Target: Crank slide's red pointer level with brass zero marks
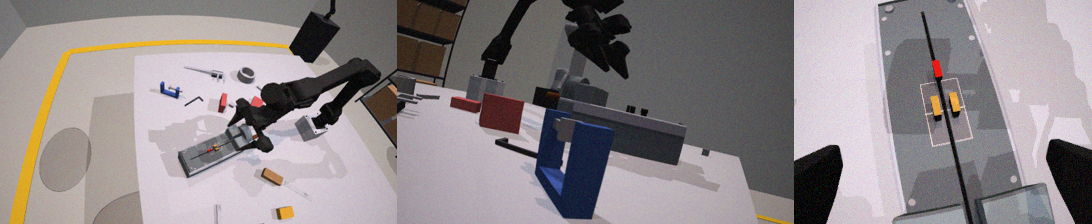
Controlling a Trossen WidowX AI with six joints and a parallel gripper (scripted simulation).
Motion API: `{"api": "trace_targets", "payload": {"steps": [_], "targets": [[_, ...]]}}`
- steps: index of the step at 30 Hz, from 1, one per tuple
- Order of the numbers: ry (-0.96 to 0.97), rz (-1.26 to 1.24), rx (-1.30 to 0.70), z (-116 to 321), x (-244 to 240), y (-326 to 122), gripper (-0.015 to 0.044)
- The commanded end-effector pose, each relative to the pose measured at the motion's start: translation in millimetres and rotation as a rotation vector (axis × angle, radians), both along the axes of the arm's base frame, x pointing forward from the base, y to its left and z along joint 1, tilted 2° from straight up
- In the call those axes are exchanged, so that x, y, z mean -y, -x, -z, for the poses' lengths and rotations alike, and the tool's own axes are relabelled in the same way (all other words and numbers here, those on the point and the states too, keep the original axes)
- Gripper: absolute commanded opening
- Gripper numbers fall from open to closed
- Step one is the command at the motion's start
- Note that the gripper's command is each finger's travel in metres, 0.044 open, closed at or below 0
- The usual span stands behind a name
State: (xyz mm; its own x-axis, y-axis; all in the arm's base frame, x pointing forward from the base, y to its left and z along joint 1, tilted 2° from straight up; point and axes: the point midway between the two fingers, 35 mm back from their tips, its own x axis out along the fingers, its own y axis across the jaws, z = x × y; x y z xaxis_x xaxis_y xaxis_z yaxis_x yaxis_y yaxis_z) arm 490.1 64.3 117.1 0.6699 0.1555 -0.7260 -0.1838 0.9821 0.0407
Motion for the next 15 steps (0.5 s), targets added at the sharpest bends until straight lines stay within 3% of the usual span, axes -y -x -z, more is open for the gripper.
{"api": "trace_targets", "payload": {"steps": [1,9,15], "targets": [[-0.001,0.008,0.0,0.5,0.5,-0.2,0.044],[0.0,0.0,0.001,-48.7,-0.1,3.0,0.044],[0.004,-0.022,0.011,-51.6,5.2,17.9,0.044]]}}
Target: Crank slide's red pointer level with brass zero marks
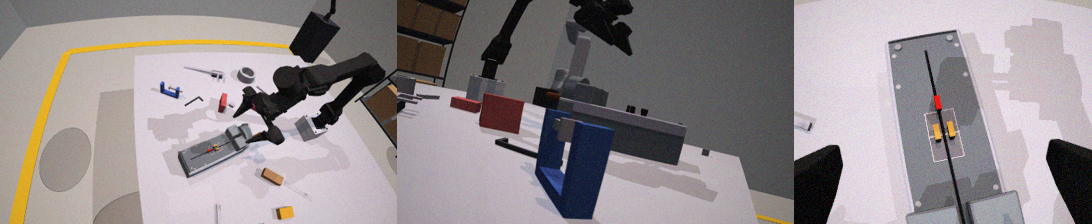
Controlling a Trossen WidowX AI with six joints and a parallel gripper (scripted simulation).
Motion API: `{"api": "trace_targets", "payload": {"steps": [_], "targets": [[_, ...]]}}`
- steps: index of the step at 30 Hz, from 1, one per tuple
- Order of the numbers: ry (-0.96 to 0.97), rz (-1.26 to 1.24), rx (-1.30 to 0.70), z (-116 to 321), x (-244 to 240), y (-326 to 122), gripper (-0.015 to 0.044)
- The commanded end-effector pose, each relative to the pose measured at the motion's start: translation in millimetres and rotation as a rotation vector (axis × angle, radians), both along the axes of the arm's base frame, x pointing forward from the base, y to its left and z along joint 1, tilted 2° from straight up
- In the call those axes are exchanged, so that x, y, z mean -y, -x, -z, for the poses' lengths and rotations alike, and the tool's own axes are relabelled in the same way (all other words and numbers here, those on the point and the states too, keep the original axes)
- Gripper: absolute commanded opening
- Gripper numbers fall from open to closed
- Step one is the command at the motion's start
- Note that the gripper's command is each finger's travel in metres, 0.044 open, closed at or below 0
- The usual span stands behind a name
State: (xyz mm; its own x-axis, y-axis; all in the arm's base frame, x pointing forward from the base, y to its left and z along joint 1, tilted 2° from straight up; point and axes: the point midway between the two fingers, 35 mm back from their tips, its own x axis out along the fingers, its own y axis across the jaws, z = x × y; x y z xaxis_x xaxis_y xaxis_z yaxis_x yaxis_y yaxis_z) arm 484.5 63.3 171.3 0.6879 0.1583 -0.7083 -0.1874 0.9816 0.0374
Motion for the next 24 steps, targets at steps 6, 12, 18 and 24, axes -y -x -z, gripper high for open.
{"api": "trace_targets", "payload": {"steps": [6,12,18,24], "targets": [[0.015,-0.057,0.004,2.2,12.4,38.6,0.044],[0.024,-0.094,0.024,4.6,19.3,65.6,0.044],[0.034,-0.131,0.046,9.8,24.7,93.1,0.044],[0.045,-0.164,0.067,16.7,28.6,117.3,0.044]]}}
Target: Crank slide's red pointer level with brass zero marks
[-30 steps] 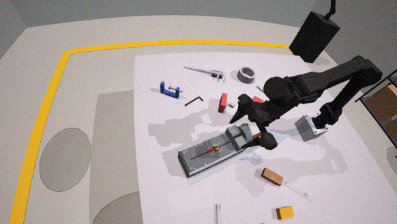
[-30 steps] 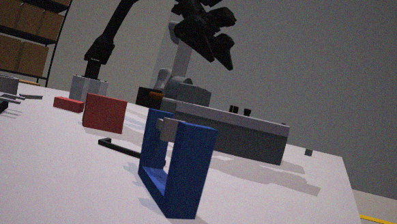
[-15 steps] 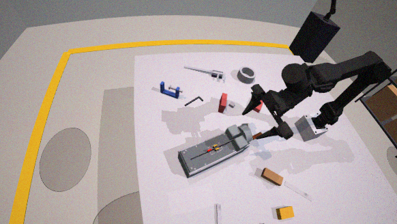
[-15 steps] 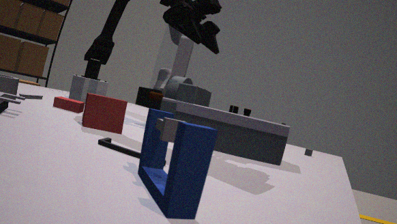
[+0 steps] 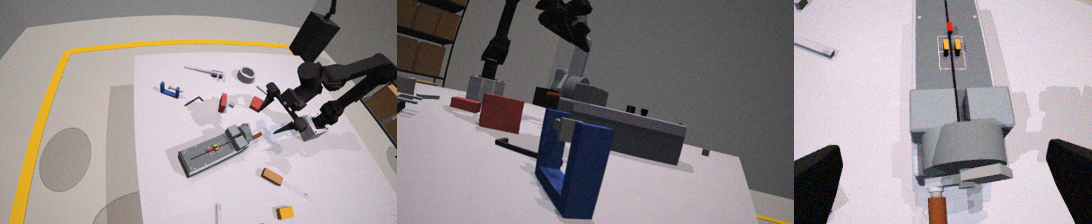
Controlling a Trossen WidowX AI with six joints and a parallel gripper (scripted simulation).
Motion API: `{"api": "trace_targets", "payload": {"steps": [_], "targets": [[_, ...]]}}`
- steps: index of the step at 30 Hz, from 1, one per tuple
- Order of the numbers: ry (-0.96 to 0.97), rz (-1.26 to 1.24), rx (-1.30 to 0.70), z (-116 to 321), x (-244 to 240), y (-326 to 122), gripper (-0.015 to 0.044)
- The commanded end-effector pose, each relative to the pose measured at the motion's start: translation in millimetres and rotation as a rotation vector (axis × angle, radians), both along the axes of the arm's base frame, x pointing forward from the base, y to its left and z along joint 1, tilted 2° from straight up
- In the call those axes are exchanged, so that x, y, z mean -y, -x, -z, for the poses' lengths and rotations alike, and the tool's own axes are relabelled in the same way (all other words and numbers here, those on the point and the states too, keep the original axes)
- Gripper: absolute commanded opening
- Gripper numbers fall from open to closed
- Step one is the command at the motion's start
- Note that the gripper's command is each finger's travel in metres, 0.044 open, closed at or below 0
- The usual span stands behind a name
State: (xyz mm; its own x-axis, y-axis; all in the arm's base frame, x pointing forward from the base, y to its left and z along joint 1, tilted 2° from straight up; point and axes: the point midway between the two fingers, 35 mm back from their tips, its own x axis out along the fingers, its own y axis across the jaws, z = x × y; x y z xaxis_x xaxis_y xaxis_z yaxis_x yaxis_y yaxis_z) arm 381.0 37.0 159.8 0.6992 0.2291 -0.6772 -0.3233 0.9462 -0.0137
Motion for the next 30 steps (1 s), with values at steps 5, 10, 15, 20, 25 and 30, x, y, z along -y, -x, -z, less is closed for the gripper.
{"api": "trace_targets", "payload": {"steps": [5,10,15,20,25,30], "targets": [[0.007,-0.025,0.013,9.3,2.5,13.5,0.044],[0.007,-0.025,0.013,38.2,2.7,8.5,0.044],[0.007,-0.025,0.013,67.4,2.8,7.5,0.044],[0.007,-0.025,0.012,91.7,3.0,9.9,0.044],[0.007,-0.025,0.012,93.7,3.0,9.8,0.044],[0.007,-0.025,0.012,101.6,3.0,8.5,0.044]]}}
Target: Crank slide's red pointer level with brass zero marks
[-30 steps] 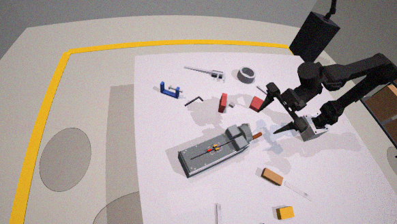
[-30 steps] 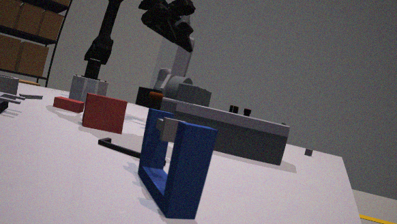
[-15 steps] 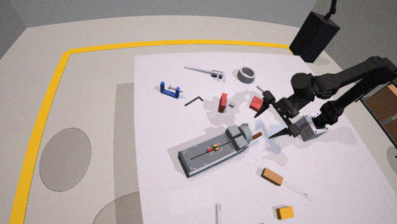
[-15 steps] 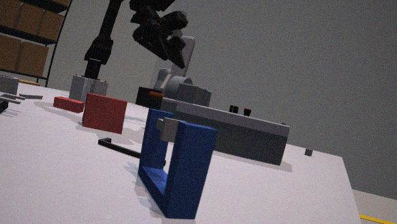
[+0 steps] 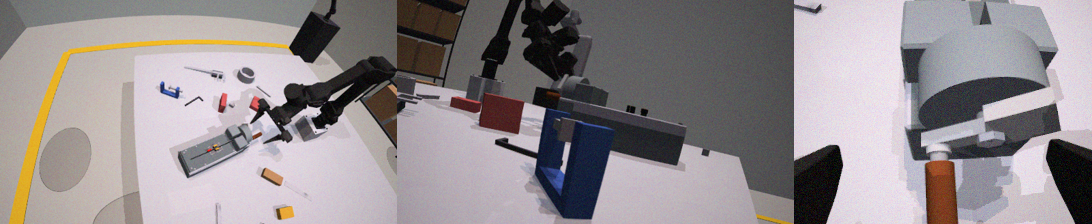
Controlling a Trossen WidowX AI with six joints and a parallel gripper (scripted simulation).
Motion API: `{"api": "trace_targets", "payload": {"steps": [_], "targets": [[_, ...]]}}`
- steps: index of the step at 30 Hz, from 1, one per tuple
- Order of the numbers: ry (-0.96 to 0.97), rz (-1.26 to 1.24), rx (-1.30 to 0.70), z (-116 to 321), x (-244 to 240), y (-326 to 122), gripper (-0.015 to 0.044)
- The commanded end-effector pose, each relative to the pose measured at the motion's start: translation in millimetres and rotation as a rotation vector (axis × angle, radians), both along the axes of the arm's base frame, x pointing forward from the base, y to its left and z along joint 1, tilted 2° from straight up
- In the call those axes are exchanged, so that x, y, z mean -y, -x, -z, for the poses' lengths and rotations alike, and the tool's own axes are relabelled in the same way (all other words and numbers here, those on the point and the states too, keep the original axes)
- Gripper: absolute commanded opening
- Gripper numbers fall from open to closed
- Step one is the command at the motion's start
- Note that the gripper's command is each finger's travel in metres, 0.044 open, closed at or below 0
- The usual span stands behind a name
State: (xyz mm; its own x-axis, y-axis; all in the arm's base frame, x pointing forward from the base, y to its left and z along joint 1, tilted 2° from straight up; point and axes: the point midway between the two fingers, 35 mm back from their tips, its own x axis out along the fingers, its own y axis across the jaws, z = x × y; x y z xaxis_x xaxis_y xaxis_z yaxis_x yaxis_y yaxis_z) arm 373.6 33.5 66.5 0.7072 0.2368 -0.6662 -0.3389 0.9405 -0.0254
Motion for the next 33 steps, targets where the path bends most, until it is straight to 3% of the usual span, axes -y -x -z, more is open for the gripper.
{"api": "trace_targets", "payload": {"steps": [1,33], "targets": [[0.001,-0.008,-0.006,9.9,-0.5,0.8,0.044],[0.001,-0.008,-0.007,60.0,-0.3,0.0,0.044]]}}
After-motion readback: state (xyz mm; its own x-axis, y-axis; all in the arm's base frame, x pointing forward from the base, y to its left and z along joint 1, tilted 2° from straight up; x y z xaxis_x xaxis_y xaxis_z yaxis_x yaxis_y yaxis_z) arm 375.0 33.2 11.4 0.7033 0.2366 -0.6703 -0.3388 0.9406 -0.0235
